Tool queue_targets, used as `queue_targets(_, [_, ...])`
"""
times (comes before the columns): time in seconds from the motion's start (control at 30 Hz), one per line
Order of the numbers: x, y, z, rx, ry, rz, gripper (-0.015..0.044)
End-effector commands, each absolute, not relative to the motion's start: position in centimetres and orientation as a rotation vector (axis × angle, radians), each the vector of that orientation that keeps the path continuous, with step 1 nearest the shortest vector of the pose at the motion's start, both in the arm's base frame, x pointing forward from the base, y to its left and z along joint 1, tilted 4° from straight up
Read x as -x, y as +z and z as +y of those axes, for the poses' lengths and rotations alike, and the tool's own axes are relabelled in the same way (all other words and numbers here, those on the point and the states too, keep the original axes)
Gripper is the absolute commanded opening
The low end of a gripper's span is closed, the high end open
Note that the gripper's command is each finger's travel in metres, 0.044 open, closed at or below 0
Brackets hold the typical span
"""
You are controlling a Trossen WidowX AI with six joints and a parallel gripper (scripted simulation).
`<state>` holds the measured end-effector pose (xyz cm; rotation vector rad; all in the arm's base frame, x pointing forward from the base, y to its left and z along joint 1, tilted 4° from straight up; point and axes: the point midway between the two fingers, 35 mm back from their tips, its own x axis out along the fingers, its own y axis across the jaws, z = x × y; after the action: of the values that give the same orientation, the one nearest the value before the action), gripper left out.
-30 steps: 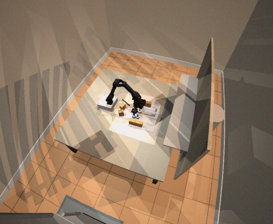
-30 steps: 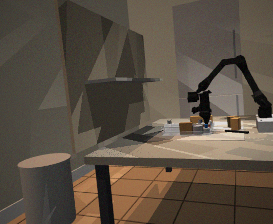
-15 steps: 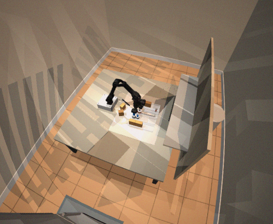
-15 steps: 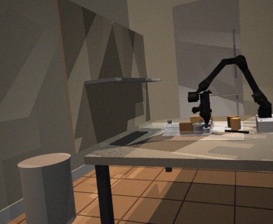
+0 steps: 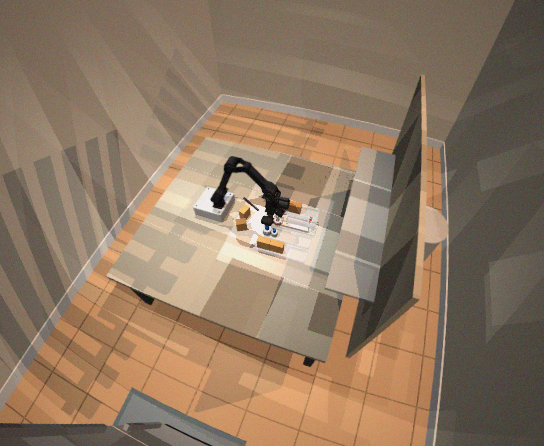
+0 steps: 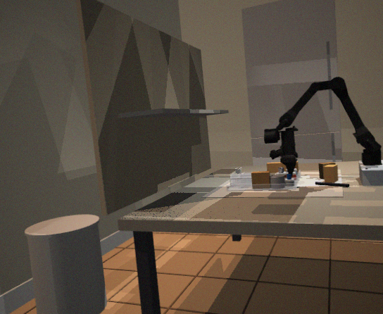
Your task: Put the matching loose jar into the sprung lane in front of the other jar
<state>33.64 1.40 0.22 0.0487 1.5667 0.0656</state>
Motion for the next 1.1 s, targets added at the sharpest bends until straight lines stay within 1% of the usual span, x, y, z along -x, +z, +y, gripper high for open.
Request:
queue_targets(0.0, [-33.9,0.23,1.4,-0.049,0.063,1.552,0.0])
queue_targets(1.07, [-33.06,0.19,1.4,-0.049,0.063,1.553,0.0])
